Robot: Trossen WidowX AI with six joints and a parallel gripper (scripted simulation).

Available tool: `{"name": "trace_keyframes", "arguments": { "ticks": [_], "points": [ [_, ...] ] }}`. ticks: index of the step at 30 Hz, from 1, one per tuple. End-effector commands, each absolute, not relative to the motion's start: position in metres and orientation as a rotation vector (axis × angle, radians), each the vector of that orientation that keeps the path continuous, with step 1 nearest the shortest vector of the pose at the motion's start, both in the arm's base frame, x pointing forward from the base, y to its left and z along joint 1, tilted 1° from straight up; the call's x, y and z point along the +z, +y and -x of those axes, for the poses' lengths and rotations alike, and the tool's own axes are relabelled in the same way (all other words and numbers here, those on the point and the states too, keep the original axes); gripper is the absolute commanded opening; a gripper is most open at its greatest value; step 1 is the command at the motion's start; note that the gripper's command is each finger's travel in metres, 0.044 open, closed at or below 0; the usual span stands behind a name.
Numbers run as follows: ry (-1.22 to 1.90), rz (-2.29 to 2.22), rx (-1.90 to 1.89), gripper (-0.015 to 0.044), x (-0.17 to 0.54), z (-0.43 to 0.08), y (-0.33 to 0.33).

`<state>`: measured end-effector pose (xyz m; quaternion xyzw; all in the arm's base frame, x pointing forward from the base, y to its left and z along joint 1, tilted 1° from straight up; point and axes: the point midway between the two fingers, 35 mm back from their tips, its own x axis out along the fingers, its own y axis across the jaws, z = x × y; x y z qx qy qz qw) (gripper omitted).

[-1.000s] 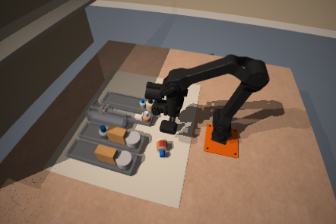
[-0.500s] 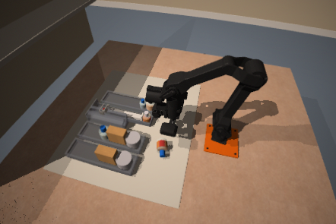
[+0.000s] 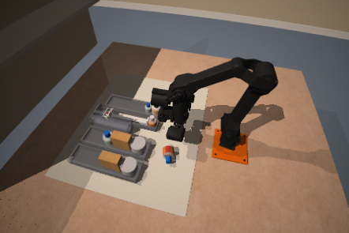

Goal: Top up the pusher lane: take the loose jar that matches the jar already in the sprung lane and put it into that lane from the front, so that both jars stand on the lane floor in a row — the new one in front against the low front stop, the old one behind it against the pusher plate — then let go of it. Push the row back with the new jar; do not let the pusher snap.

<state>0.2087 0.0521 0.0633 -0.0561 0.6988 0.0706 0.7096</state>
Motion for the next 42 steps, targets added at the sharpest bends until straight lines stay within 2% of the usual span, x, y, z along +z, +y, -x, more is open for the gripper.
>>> {"name": "trace_keyframes", "arguments": {
  "ticks": [1, 19, 42],
  "points": [
    [1.542, 0.127, 0.155, 0.0, 0.078, -0.212, 0.053],
    [1.542, 0.127, 0.155, 0.0, 0.162, -0.205, 0.055],
    [1.537, 0.114, 0.14, 0.0, 0.114, -0.288, 0.047]
  ]
}}
